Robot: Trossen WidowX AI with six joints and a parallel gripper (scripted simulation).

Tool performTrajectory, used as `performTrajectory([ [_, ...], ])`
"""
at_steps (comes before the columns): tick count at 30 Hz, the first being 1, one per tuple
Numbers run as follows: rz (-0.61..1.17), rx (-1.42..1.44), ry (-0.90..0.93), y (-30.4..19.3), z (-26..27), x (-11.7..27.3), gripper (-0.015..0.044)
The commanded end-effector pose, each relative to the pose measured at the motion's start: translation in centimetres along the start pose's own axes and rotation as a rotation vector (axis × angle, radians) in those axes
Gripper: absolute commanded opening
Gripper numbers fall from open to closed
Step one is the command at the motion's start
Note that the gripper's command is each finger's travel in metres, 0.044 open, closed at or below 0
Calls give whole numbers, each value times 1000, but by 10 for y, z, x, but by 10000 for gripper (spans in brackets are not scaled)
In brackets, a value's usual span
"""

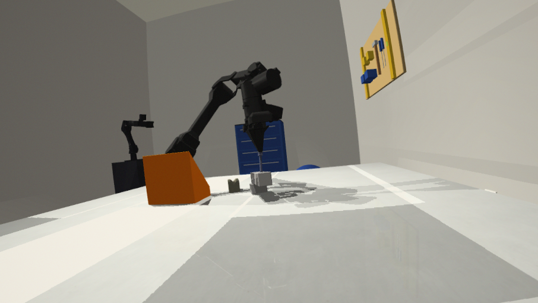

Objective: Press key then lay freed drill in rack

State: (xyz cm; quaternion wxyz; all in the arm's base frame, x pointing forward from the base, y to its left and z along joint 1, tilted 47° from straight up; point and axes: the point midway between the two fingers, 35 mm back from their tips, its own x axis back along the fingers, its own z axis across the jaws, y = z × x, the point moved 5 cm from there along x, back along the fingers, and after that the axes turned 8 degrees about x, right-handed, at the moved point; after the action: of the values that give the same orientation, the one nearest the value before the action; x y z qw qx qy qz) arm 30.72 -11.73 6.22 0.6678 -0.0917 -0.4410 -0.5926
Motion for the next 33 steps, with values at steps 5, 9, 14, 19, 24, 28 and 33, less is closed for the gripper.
performTrajectory([
  [5, 39, -9, 37, -5, -1, -24, 0],
  [9, 38, -9, 37, -5, -1, -26, 0],
  [14, 38, -9, 37, -6, -1, -28, 0],
  [19, 38, -9, 37, -5, -1, -29, 0],
  [24, 38, -9, 37, -5, -1, -32, 0],
  [28, 39, -9, 35, -2, -5, -13, 105],
  [33, 40, -10, 34, 3, -8, 41, 236],
])
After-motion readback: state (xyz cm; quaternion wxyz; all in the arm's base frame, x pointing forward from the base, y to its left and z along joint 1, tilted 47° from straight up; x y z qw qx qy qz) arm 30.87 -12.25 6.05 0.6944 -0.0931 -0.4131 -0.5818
